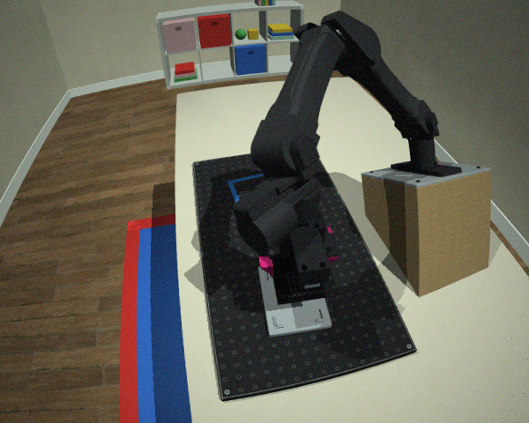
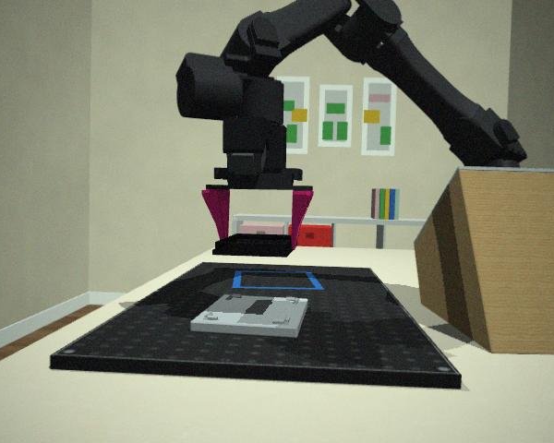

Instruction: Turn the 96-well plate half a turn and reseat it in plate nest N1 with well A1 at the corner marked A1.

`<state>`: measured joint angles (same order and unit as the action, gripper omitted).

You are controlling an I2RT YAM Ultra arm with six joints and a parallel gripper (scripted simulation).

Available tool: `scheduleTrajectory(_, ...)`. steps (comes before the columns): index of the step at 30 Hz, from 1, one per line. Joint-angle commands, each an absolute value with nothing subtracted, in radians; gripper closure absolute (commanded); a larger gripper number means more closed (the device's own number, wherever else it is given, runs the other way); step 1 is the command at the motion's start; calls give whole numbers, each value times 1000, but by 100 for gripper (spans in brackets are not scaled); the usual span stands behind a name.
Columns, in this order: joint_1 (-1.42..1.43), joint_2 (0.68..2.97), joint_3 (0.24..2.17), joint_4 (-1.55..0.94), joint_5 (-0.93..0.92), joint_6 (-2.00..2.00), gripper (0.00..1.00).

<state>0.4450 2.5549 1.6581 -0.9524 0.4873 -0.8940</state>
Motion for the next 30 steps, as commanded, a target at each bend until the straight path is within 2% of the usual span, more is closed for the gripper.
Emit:
scheduleTrajectory(1,460,2538,1667,-952,480,-894,100)
scheduleTrajectory(10,431,2491,1611,-928,488,-770,100)
scheduleTrajectory(30,322,2340,1450,-861,512,-891,100)
